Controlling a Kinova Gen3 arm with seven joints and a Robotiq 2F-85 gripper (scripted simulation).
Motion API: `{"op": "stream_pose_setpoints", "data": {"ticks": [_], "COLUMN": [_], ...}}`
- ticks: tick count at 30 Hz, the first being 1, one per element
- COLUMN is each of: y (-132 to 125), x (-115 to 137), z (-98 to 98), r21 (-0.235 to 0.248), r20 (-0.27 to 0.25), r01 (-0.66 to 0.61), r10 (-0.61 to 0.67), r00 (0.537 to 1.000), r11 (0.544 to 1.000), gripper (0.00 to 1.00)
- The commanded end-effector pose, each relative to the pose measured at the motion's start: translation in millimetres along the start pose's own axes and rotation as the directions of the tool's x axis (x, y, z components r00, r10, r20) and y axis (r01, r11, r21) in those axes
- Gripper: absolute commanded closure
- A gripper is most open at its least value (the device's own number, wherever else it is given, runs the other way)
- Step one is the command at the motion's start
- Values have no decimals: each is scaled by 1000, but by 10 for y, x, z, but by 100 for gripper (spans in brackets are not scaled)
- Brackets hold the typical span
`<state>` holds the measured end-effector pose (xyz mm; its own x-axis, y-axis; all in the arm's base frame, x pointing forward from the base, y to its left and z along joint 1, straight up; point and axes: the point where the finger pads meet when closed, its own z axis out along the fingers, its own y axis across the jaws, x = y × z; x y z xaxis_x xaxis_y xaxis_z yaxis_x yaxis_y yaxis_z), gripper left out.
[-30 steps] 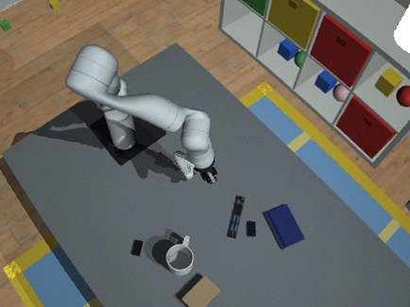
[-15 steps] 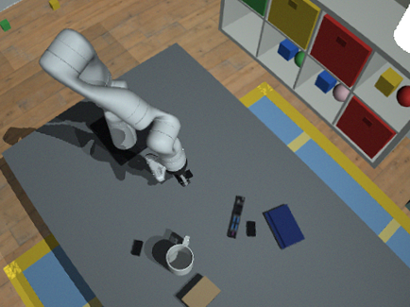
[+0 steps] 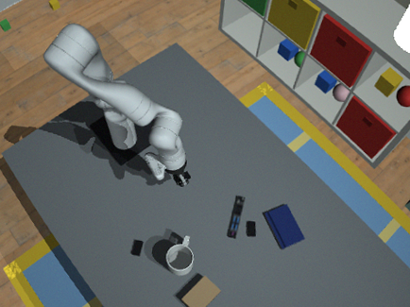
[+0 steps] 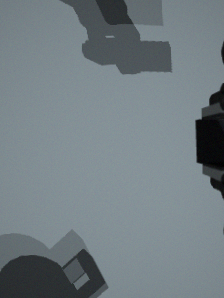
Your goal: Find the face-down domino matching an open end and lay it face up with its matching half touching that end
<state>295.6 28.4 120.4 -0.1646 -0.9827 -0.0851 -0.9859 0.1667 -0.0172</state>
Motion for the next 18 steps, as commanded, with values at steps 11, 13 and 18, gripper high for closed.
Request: {"op": "stream_pose_setpoints", "data": {"ticks": [11,13,18], "y": [19,26,30], "x": [-21,-22,-39], "z": [-24,-20,-8], "r21": [69,71,89], "r20": [-206,-226,-307], "r01": [115,126,175], "r10": [-99,-107,-141], "r00": [974,968,941], "r11": [991,989,980], "gripper": [71,71,71]}}
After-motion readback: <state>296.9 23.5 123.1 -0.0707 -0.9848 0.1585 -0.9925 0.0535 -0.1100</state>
